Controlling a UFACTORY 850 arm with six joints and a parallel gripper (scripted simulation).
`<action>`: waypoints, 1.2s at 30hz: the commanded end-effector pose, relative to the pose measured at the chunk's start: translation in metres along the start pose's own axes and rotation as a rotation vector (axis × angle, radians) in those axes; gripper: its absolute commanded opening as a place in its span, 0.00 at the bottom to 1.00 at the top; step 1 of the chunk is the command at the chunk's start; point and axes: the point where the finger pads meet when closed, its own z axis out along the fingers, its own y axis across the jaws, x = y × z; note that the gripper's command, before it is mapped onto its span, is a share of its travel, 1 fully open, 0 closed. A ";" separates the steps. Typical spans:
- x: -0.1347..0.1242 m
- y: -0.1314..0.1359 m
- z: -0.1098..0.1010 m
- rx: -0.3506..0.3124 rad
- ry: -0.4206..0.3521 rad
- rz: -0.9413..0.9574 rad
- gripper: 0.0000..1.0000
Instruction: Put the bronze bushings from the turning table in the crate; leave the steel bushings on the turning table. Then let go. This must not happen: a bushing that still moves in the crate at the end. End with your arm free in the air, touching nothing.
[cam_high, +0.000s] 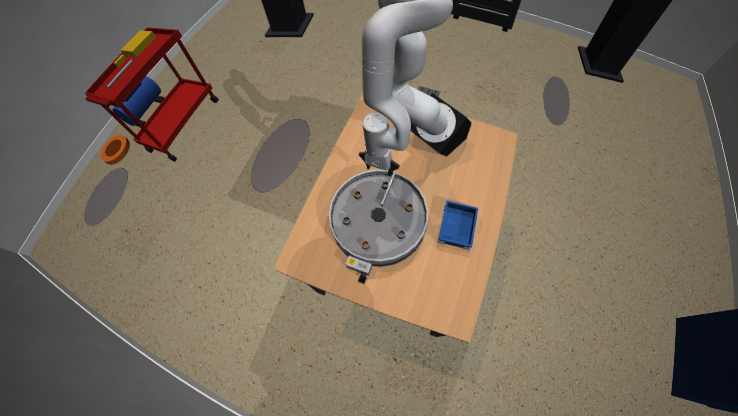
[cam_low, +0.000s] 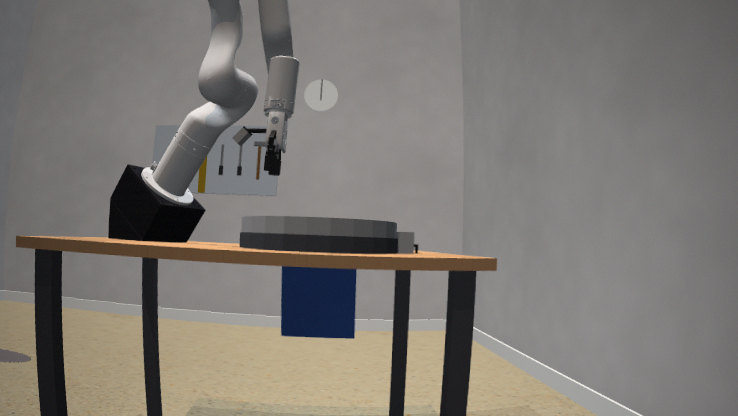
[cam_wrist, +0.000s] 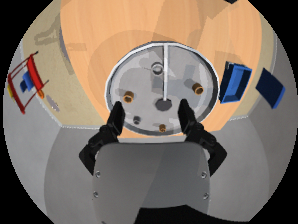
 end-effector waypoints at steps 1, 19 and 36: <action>-0.002 0.000 0.001 0.007 -0.036 -0.034 1.00; -0.002 0.000 0.001 0.007 -0.036 -0.034 0.12; -0.002 0.000 0.001 0.007 -0.036 -0.034 0.12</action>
